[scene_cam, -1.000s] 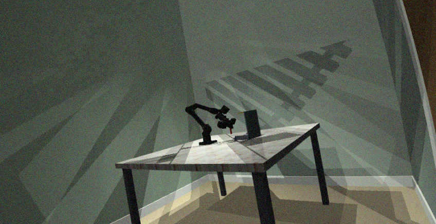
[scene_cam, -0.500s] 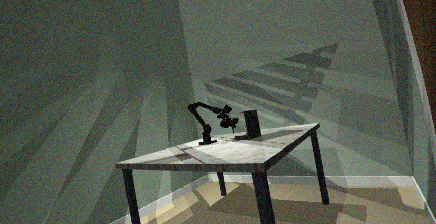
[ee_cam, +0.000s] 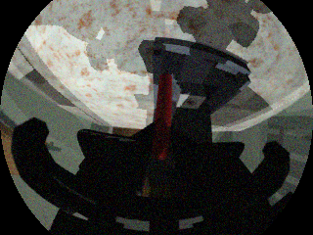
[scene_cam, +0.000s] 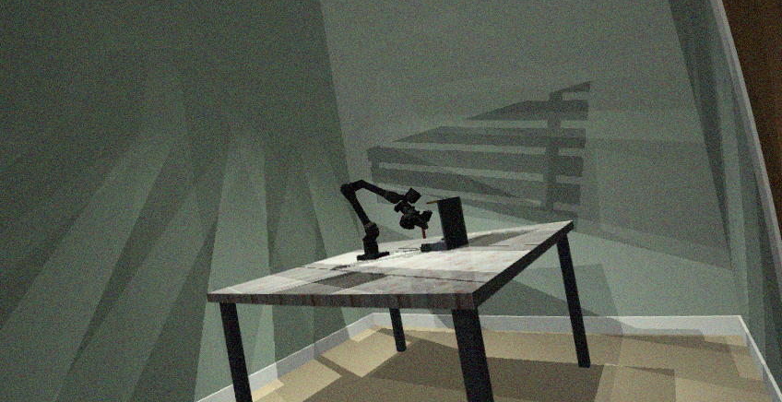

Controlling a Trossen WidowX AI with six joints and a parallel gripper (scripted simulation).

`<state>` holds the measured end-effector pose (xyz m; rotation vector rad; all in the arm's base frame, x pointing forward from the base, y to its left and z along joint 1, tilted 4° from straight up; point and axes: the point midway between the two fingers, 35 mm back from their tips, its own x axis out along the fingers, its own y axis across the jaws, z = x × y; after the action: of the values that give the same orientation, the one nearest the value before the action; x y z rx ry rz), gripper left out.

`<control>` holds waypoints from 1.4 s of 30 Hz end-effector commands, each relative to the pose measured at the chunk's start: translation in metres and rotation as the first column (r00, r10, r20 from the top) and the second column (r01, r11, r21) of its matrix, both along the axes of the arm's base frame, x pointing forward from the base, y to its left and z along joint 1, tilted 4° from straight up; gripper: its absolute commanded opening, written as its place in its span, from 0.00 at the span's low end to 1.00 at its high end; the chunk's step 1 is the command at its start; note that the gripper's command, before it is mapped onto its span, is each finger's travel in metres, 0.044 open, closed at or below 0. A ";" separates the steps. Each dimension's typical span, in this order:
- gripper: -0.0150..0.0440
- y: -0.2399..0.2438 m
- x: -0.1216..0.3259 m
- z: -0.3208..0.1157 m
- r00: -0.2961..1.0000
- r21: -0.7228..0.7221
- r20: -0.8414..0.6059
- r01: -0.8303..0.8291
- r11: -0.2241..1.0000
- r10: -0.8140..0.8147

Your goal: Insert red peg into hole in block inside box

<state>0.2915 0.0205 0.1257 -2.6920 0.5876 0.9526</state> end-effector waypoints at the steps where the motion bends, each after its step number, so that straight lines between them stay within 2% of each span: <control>1: 0.25 0.007 0.006 0.002 1.000 0.003 0.011 -0.002 1.000 0.002; 27: 0.25 0.049 0.034 -0.004 0.999 0.001 0.021 -0.032 0.999 0.032; 42: 0.25 0.037 0.066 -0.003 0.999 -0.001 0.024 -0.033 0.999 0.033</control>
<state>0.3479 0.0607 0.1204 -2.7161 0.5439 0.9345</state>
